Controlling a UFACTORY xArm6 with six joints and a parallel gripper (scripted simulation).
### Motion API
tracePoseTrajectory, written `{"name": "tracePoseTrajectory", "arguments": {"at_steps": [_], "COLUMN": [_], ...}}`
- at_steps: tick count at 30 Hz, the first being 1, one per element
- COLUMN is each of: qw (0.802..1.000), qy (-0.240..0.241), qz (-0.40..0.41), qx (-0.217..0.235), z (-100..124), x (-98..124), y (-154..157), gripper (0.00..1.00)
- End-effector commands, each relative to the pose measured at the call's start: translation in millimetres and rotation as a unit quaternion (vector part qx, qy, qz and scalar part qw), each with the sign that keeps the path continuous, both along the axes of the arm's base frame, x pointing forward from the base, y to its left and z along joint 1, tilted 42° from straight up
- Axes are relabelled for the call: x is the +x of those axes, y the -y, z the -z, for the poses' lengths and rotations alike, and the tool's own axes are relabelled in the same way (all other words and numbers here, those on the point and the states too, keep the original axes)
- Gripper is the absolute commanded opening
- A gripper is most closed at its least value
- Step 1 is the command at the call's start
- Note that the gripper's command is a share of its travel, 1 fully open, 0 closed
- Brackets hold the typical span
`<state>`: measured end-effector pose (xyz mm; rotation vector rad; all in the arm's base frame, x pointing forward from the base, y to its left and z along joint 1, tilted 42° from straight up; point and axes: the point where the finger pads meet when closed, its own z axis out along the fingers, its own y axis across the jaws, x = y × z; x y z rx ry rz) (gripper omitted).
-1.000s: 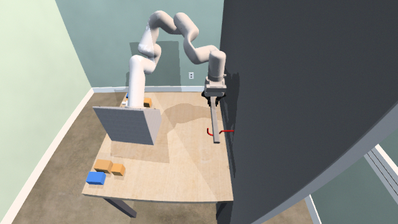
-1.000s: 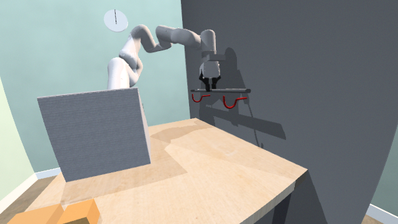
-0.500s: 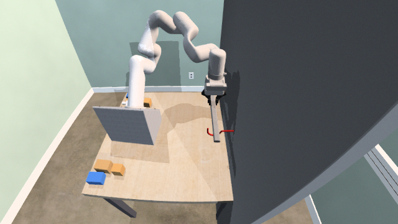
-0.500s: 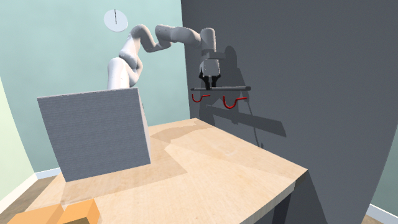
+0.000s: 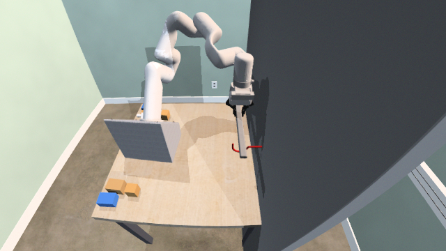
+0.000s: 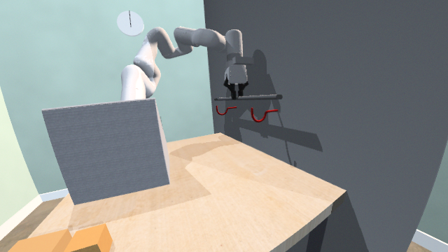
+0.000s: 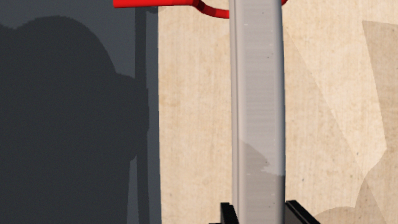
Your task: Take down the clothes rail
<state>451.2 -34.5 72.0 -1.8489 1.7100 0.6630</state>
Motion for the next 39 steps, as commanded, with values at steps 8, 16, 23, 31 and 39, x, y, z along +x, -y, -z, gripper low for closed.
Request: {"name": "tracePoseTrajectory", "arguments": {"at_steps": [8, 16, 23, 31, 39], "qw": [1.0, 1.0, 1.0, 1.0, 1.0], "qy": [0.002, 0.002, 0.002, 0.001, 0.001], "qz": [0.001, 0.001, 0.001, 0.001, 0.001], "qx": [-0.001, -0.001, -0.001, -0.001, -0.001], "z": [-1, -2, -2, -2, -2], "x": [1, -22, -42, -66, -92], "y": [1, 1, 1, 1, 0], "gripper": [0.0, 0.0, 0.0, 0.0, 0.0]}}
